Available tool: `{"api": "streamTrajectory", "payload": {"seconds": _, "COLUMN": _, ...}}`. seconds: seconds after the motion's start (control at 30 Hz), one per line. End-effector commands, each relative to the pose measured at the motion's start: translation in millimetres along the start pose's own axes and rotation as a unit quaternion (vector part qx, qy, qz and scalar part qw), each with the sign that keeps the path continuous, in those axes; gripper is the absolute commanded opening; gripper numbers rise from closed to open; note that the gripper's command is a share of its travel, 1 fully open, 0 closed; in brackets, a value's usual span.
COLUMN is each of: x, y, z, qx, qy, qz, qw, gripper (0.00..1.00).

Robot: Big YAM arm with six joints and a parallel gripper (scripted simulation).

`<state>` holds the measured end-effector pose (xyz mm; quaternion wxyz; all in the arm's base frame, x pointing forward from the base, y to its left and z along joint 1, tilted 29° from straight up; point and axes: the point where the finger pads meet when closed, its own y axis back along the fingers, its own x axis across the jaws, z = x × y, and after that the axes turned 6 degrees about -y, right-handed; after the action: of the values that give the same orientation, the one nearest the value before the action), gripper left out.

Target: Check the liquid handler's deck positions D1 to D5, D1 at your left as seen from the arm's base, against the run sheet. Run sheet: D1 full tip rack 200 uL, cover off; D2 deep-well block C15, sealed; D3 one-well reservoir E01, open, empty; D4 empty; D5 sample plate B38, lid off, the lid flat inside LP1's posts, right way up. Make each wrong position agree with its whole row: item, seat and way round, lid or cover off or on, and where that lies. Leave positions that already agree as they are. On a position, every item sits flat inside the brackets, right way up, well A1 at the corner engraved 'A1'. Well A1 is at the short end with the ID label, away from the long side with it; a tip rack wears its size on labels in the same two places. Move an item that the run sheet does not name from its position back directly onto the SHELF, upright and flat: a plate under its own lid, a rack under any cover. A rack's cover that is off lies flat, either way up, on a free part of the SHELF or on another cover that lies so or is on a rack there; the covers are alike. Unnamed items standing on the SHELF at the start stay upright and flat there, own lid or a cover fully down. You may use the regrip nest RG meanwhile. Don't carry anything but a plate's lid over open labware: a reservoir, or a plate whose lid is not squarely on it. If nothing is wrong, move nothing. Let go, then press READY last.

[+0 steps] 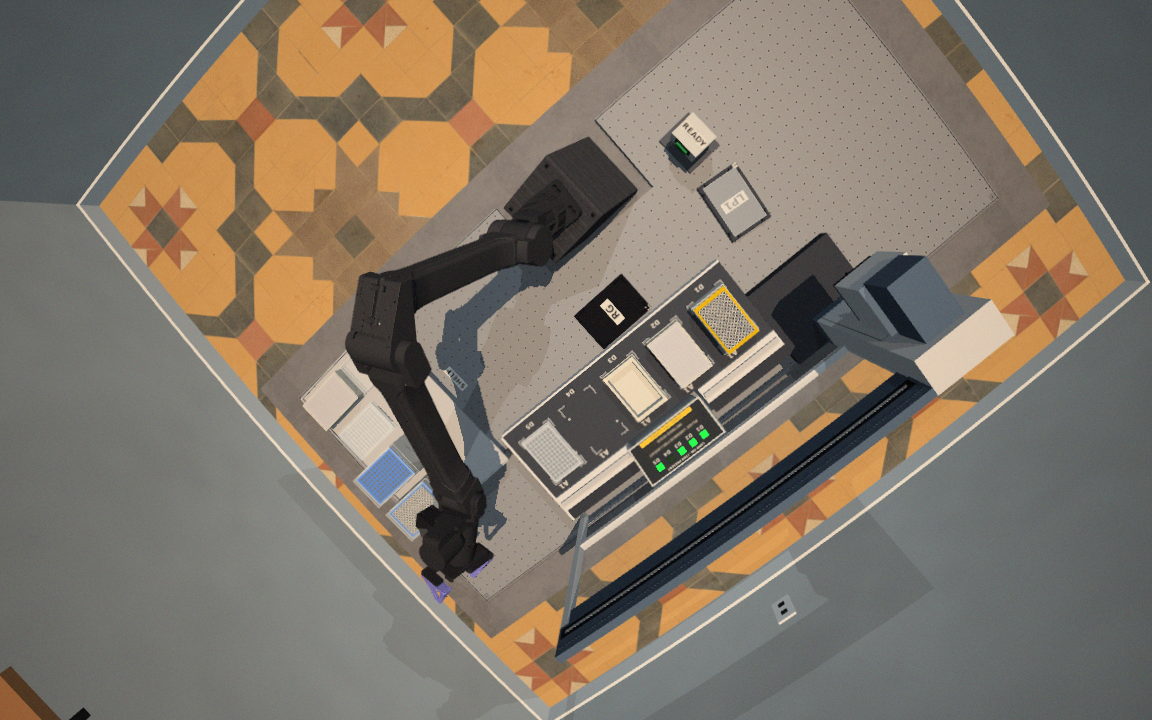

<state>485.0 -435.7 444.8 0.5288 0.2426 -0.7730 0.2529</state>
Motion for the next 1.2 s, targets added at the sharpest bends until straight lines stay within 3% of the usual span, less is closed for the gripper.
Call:
{"api": "streamTrajectory", "payload": {"seconds": 0.0, "x": 7.2, "y": 0.9, "z": -3.4, "qx": 0.003, "qy": -0.001, "qz": 0.006, "qw": 1.000, "gripper": 1.00}}
{"api": "streamTrajectory", "payload": {"seconds": 0.53, "x": 7.2, "y": 0.9, "z": -3.4, "qx": 0.003, "qy": -0.001, "qz": 0.006, "qw": 1.000, "gripper": 1.00}}
{"api": "streamTrajectory", "payload": {"seconds": 0.57, "x": 24.8, "y": 12.5, "z": -8.4, "qx": 0.013, "qy": 0.013, "qz": 0.017, "qw": 1.000, "gripper": 1.00}}
{"api": "streamTrajectory", "payload": {"seconds": 1.03, "x": -6.0, "y": 75.5, "z": -6.5, "qx": 0.073, "qy": 0.128, "qz": -0.040, "qw": 0.988, "gripper": 1.00}}
{"api": "streamTrajectory", "payload": {"seconds": 1.17, "x": -10.7, "y": 85.0, "z": -8.8, "qx": 0.083, "qy": 0.143, "qz": -0.047, "qw": 0.985, "gripper": 1.00}}
